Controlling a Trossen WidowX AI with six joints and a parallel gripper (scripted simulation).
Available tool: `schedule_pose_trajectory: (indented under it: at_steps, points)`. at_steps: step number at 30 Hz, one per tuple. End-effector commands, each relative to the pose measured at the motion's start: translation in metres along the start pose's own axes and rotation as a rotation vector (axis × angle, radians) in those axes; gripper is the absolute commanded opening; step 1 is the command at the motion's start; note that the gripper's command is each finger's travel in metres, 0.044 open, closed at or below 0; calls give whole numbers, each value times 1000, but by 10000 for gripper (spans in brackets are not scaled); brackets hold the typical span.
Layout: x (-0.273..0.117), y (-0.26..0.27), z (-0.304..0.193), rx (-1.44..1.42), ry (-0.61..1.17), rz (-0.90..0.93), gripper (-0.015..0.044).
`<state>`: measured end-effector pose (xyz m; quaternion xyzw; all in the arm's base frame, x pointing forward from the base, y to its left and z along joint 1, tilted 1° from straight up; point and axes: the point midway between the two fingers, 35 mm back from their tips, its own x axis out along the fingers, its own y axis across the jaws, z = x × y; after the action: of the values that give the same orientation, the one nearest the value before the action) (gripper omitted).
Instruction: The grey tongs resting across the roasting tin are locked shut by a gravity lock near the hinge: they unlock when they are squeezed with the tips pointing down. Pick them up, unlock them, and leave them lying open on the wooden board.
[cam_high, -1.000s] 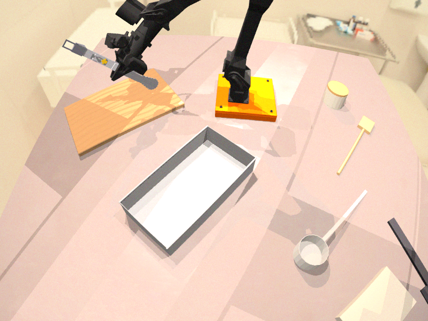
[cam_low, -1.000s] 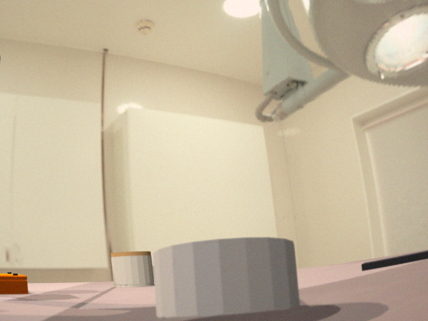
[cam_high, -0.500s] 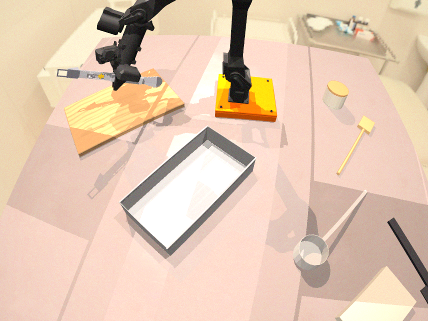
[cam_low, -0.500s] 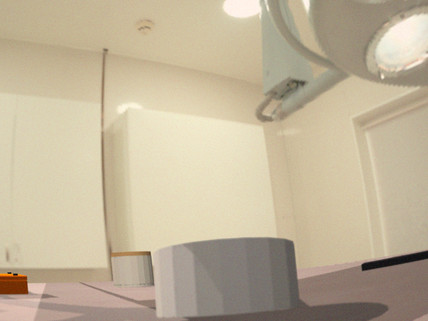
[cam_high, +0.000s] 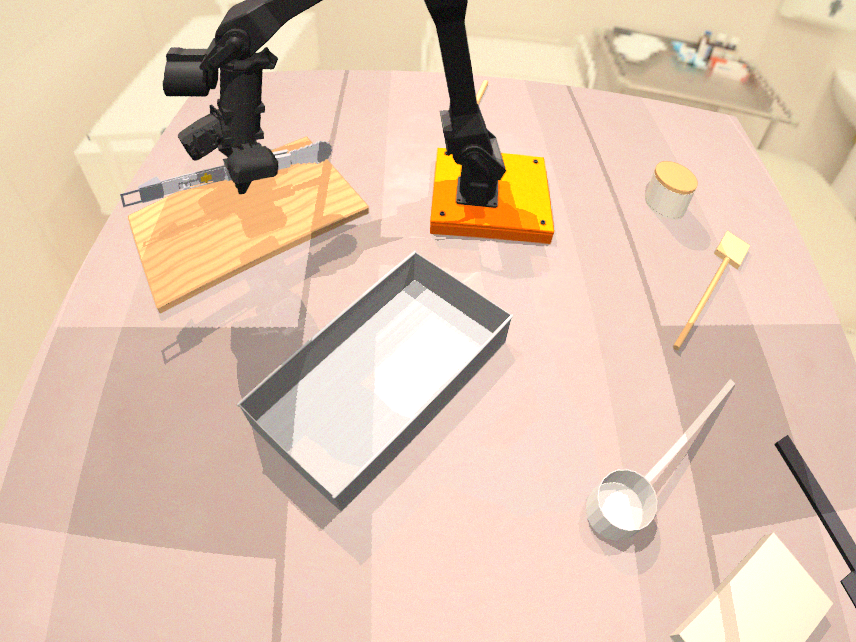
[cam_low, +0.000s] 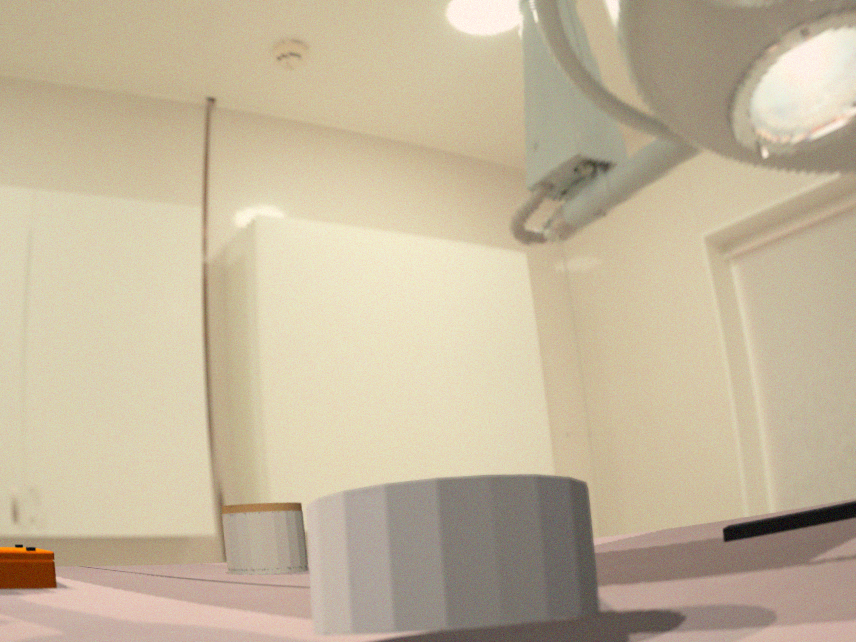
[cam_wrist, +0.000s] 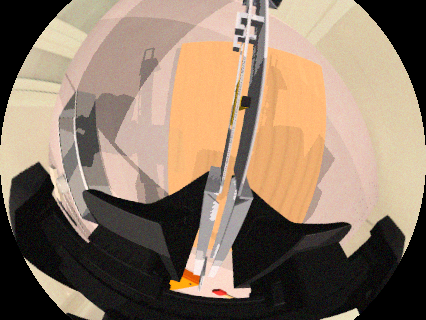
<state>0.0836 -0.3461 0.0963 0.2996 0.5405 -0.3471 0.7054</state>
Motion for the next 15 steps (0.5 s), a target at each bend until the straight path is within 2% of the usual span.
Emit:
schedule_pose_trajectory:
  at_steps: [1,7,15]
  points:
    - [0,1,2,-39,89,-24,-150]
    - [3,4,-2,-76,207,-41,-150]
    - [3,4,-2,-77,211,-42,-150]
